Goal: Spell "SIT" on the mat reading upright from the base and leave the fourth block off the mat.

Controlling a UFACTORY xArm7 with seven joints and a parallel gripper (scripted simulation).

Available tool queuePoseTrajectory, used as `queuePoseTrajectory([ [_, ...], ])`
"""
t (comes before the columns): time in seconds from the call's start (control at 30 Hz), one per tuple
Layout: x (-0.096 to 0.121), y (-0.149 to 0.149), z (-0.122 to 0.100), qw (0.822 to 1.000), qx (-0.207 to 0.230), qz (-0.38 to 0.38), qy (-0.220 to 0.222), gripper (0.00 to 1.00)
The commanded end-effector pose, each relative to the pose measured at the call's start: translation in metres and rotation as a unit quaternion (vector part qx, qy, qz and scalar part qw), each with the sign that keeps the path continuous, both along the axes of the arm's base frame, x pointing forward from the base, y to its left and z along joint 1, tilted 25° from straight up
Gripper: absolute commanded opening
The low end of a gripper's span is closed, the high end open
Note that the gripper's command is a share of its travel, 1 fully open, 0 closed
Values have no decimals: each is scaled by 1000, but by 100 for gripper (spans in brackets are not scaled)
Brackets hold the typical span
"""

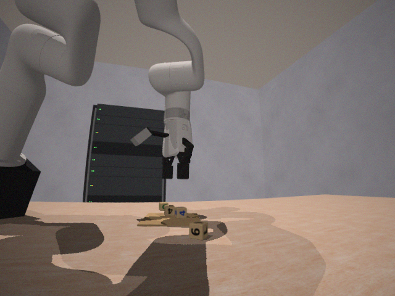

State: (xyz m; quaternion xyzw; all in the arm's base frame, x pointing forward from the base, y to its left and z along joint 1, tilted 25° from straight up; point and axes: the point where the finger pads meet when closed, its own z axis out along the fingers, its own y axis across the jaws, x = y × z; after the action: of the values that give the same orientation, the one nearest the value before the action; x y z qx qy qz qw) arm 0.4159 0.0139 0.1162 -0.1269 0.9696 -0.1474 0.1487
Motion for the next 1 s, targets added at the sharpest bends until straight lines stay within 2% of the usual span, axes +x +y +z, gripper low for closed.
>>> queuePoseTrajectory([
  [0.0,2,-1,1,998,21,-63,-21,100],
  [0.3,3,-4,2,984,57,-164,-49,100],
  [0.37,3,-4,2,984,57,-164,-49,100],
  [0.4,4,-5,2,976,69,-196,-57,100],
  [0.63,5,-7,3,956,95,-268,-77,100],
  [0.87,6,-9,4,926,122,-343,-98,100],
  [0.93,6,-9,4,926,122,-343,-98,100],
  [0.97,7,-10,4,912,133,-373,-106,100],
])
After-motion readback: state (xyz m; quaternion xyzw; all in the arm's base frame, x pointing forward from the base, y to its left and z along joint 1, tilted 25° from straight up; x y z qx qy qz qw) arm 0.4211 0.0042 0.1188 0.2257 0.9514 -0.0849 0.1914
